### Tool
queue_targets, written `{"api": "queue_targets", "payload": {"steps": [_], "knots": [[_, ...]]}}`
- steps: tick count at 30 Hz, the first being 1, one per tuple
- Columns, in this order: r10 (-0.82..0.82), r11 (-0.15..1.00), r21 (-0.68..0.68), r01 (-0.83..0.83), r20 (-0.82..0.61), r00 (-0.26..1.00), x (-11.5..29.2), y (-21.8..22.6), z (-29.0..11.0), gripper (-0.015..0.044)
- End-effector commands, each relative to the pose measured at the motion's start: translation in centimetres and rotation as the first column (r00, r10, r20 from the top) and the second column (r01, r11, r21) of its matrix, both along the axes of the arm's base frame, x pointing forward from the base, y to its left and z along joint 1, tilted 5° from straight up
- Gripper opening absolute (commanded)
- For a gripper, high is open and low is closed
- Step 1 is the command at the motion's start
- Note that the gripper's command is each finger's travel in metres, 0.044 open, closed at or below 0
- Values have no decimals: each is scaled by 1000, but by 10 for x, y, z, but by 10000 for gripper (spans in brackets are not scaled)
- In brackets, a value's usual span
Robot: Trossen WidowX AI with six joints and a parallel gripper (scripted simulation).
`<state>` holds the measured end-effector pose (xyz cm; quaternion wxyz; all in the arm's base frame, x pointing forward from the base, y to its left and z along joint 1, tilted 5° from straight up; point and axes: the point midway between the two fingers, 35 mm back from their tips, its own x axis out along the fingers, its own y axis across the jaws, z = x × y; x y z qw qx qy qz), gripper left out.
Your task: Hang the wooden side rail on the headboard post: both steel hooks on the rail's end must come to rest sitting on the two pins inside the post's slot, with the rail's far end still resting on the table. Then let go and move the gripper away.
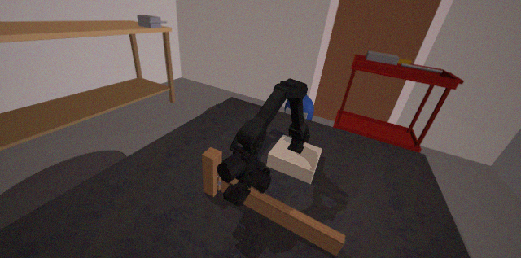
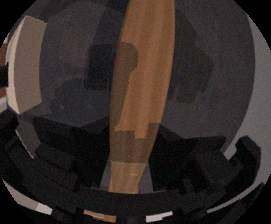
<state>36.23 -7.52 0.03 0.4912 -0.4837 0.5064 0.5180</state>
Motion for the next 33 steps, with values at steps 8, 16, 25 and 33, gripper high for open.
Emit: {"api": "queue_targets", "payload": {"steps": [8,16,25,33], "knots": [[3,1000,-4,-3,6,1000,2,-2,3,0],[3,1000,-4,-3,6,1000,2,-3,4,0],[3,1000,-4,-3,6,1000,3,-3,4,0],[3,1000,-4,-3,6,1000,4,-4,4,0]]}}
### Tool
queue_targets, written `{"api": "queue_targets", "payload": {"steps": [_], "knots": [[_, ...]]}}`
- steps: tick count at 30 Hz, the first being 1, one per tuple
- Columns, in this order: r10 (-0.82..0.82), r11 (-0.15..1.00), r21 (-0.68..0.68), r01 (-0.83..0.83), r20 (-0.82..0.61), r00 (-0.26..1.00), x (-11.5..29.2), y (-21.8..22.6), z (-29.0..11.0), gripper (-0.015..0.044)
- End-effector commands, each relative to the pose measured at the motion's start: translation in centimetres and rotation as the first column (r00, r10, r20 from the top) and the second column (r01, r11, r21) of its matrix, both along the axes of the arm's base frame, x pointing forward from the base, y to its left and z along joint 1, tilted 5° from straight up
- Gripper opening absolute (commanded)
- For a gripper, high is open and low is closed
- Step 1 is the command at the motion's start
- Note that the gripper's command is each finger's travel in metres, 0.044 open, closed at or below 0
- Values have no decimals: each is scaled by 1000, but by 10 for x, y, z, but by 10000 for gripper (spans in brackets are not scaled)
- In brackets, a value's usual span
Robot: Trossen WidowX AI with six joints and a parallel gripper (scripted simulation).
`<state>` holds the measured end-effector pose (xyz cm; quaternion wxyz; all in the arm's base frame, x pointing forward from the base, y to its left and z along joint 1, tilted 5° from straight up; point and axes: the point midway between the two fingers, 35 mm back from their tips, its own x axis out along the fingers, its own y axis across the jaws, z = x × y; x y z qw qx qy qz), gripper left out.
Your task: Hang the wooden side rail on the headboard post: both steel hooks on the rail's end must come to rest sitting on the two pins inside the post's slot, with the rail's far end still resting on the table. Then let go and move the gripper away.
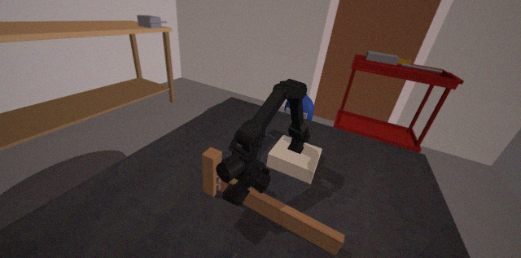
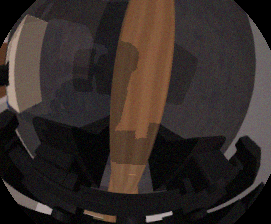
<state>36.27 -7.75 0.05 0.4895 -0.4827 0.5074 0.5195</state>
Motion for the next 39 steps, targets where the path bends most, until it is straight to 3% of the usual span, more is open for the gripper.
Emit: {"api": "queue_targets", "payload": {"steps": [1,39], "knots": [[1,1000,-4,-1,12,1000,4,-2,4,0],[1,1000,-4,-1,11,1000,0,-6,2,0]]}}
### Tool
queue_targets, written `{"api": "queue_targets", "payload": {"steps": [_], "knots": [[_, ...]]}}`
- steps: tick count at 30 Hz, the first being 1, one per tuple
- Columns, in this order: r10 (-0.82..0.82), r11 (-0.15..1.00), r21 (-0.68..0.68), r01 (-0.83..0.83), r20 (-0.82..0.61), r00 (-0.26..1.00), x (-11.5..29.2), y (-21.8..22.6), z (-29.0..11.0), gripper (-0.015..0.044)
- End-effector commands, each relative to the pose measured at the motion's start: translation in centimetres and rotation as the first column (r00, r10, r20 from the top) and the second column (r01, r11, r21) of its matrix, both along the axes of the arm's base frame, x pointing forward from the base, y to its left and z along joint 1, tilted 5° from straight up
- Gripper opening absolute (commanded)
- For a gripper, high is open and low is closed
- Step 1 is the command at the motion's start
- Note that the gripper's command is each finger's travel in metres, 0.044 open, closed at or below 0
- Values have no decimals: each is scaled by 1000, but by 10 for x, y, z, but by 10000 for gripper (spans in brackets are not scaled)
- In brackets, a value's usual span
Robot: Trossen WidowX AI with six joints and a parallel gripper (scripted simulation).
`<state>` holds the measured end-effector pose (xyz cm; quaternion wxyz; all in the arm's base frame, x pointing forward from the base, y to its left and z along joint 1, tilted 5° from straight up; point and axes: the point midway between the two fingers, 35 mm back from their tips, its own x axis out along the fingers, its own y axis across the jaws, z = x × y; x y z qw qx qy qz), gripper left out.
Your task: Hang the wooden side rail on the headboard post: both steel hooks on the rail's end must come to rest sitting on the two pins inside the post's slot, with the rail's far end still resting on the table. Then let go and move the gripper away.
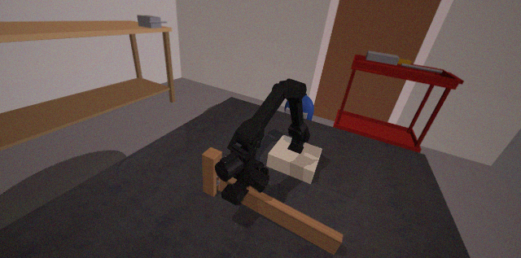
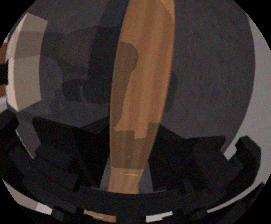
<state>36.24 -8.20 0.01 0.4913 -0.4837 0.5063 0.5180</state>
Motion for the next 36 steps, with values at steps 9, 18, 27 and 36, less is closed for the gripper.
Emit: {"api": "queue_targets", "payload": {"steps": [9,18,27,36], "knots": [[3,1000,-5,-3,6,1000,1,-2,3,0],[3,1000,-5,-3,6,1000,2,-3,4,0],[3,1000,-5,-3,6,1000,3,-4,4,0],[3,1000,-5,-3,6,1000,4,-5,4,0]]}}
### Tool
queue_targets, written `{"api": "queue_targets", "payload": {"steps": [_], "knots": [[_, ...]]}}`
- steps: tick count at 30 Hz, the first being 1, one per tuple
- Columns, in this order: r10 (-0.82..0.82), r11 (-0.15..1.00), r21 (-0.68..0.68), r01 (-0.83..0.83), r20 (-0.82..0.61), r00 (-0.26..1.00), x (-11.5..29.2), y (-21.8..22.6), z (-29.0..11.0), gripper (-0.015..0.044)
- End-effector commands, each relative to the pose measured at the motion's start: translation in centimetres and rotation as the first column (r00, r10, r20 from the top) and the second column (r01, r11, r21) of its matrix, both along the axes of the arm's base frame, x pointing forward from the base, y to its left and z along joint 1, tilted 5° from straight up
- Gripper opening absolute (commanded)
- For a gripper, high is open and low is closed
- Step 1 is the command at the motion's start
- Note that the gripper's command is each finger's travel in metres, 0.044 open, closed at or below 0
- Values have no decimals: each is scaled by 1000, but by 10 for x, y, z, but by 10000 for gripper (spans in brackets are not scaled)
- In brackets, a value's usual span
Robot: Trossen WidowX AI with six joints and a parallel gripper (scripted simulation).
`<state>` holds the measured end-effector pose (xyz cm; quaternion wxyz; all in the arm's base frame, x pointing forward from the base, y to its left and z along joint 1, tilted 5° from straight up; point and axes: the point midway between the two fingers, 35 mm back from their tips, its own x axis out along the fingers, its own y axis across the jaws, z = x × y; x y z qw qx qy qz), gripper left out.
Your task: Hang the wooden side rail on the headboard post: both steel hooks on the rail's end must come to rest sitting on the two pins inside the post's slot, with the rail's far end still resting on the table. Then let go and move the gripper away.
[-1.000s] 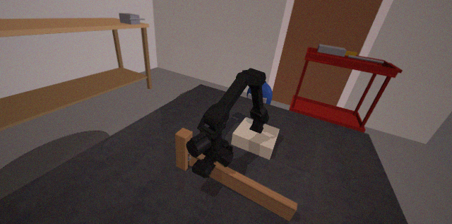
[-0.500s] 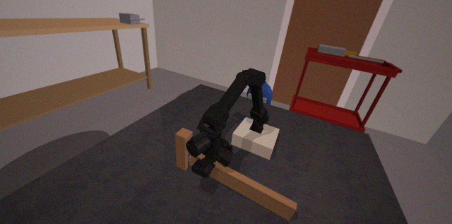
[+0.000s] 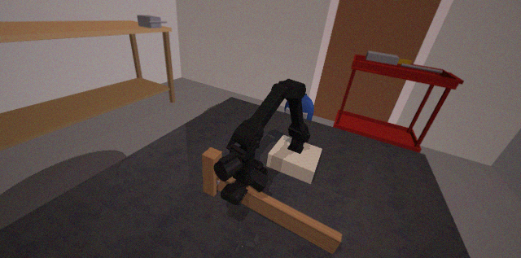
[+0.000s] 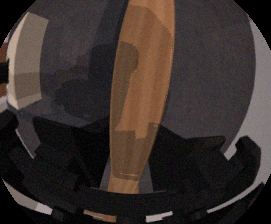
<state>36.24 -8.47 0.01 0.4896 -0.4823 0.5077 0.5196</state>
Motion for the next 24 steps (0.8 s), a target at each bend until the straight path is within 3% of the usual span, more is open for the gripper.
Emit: {"api": "queue_targets", "payload": {"steps": [1,24], "knots": [[2,1000,-5,-2,12,1000,4,-2,4,0],[2,1000,-5,-2,12,1000,3,-4,4,0]]}}
